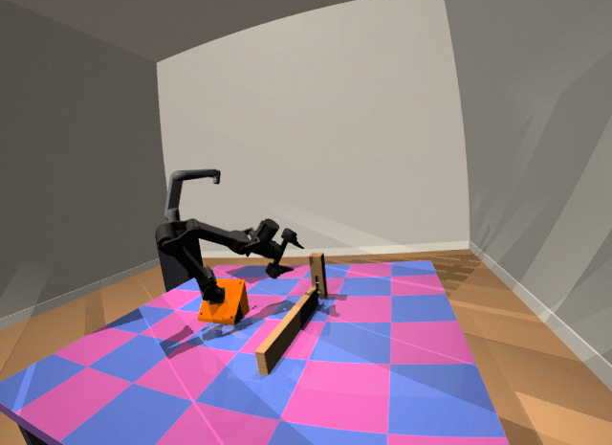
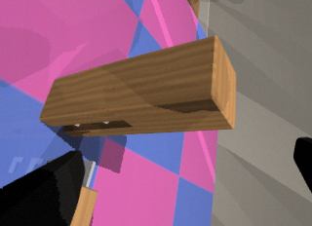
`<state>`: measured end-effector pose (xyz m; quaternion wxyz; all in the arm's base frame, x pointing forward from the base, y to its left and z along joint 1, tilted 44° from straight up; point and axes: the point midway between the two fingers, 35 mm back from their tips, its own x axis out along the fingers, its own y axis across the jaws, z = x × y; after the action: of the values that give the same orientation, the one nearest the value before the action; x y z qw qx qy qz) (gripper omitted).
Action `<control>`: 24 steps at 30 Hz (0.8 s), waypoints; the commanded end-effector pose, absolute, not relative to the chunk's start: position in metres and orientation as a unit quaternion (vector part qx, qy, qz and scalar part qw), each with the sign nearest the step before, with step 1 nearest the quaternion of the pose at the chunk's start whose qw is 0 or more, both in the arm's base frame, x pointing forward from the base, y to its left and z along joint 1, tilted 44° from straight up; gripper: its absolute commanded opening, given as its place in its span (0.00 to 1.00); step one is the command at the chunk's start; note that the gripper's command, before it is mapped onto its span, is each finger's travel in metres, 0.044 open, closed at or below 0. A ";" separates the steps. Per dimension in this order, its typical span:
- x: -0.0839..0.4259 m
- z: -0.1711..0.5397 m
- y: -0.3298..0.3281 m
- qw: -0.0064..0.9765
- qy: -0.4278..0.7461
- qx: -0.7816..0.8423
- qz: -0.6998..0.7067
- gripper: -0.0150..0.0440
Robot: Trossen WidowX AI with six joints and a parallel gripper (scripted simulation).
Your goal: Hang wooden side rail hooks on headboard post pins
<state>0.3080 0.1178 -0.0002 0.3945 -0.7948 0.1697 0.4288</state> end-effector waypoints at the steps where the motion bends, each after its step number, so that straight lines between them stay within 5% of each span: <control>1: 0.291 -0.024 0.082 0.340 0.187 -0.803 0.453 1.00; 24: 0.292 -0.024 0.080 0.361 0.202 -0.792 0.450 1.00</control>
<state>0.2909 0.0805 -0.0245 0.3416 -0.8016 0.1908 0.4521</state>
